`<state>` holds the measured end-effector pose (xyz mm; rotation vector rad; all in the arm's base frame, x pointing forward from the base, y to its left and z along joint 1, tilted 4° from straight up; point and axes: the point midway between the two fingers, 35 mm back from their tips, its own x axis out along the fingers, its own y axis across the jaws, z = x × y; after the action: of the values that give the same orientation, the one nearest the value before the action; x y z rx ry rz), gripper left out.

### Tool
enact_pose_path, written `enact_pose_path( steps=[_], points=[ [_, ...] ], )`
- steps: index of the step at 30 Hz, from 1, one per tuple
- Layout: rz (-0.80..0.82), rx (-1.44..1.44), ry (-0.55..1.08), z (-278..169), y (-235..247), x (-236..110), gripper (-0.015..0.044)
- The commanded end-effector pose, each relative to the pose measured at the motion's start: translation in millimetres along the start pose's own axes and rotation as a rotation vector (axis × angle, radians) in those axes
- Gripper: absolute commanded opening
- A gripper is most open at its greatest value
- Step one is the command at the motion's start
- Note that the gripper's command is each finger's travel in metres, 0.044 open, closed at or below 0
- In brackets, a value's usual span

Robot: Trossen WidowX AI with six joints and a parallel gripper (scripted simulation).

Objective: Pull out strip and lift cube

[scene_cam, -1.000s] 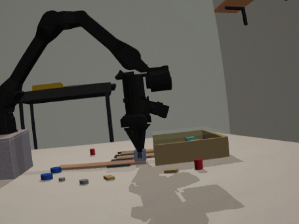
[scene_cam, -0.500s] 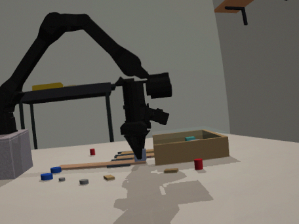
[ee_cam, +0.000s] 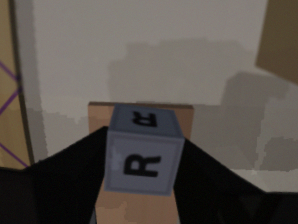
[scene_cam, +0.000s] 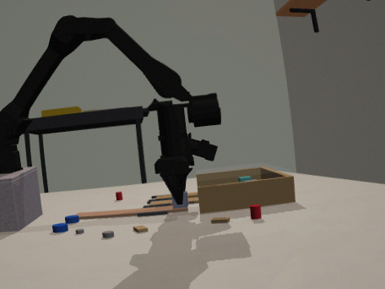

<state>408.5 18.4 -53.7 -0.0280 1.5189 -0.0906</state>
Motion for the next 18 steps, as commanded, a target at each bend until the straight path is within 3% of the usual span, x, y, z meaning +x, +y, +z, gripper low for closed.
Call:
enact_pose_path(
  steps=[1,18],
  points=[
    [0.0,-0.001,0.003,-8,-1,-6,0.0],
    [0.003,-0.004,0.014,-60,-6,-41,0.0]
  ],
)
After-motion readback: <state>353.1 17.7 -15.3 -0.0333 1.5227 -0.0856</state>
